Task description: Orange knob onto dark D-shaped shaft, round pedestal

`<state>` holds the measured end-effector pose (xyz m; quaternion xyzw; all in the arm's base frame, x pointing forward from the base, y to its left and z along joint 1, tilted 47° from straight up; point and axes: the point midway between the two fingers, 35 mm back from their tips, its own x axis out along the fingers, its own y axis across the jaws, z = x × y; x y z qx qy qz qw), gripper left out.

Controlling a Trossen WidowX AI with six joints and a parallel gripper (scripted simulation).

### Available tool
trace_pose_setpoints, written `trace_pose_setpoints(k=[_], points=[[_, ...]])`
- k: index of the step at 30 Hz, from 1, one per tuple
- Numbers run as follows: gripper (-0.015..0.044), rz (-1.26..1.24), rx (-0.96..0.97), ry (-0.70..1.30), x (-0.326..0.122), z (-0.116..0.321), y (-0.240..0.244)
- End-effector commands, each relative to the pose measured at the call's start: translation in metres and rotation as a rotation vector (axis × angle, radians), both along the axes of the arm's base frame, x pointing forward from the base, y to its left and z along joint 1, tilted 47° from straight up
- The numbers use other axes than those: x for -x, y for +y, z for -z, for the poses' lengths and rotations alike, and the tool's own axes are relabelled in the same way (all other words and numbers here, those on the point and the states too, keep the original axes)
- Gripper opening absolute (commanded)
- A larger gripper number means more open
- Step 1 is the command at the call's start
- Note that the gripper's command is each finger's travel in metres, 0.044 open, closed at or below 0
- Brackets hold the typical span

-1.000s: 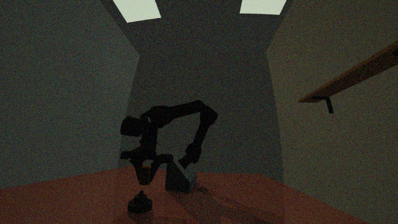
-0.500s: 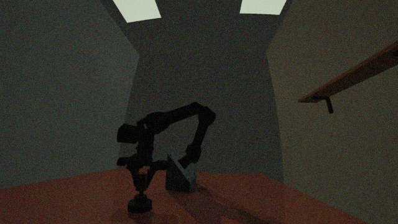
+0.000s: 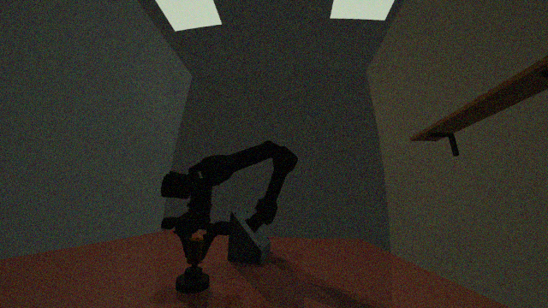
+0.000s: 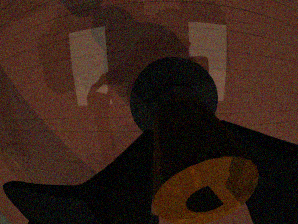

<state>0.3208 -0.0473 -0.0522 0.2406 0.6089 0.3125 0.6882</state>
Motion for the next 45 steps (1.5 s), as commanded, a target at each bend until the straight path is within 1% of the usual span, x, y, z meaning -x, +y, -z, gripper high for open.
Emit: trace_pose_setpoints(k=[1,21,29,45], points=[[0.0000,0.002,-0.003,-0.002,0.0000,0.0006,0.0011],[0.0000,0.002,-0.003,-0.002,-0.0013,-0.0013,-0.0013],[0.0000,-0.142,0.011,-0.154,-0.0005,0.0001,0.0003],[0.0000,-0.142,0.011,-0.154,-0.0013,0.0020,0.0016]])
